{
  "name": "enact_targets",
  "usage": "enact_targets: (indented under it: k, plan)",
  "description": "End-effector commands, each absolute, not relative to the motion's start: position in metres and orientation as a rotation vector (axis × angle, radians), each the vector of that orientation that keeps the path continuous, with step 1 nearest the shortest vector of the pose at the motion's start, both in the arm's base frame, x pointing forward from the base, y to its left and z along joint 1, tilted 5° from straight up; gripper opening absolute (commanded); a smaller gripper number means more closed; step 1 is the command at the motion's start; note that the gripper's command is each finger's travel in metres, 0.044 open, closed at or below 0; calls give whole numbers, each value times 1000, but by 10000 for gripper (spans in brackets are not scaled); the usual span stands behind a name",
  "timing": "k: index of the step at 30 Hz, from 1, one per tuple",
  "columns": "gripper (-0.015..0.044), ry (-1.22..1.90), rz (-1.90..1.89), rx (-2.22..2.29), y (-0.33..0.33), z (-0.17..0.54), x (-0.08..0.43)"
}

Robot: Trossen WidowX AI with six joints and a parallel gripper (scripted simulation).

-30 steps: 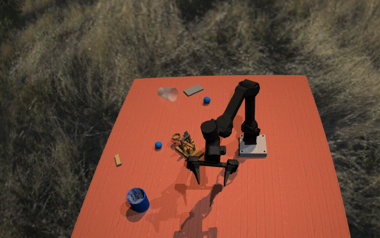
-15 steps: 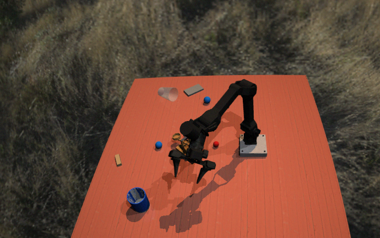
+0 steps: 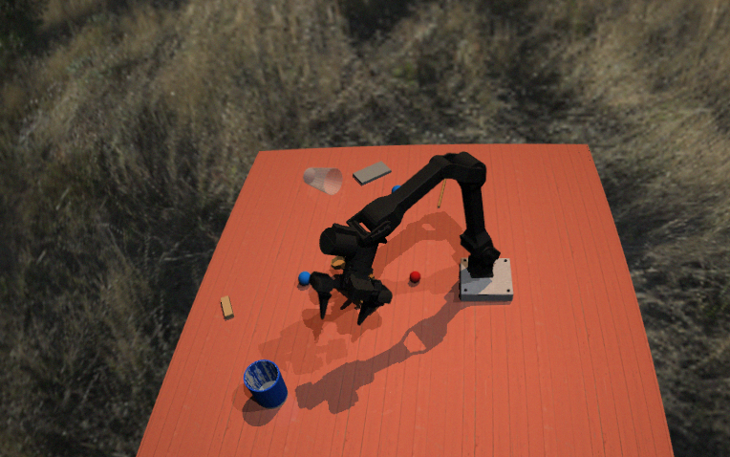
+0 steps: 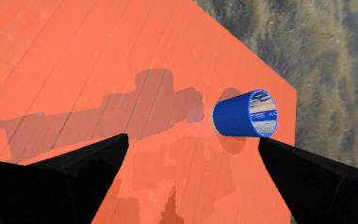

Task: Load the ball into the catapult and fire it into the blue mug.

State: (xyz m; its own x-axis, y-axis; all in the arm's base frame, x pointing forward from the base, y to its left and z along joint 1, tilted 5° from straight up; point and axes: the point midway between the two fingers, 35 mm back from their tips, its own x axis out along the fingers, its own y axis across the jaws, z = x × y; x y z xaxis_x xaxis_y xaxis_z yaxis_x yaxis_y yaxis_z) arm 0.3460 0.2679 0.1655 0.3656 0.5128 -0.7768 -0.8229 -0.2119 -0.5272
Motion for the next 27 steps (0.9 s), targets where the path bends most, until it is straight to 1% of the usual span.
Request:
enact_targets:
  k: [1,9,17,24,27]
  plan:
    - [440,405,1284,-1399,237,152,352]
    - [440,554,1379,-1592,173,139,353]
    - [440,688,1543,-1731,114,134,340]
    - [440,780,1739,-1808,72,136,320]
    - [440,787,1759,-1813,68,136,318]
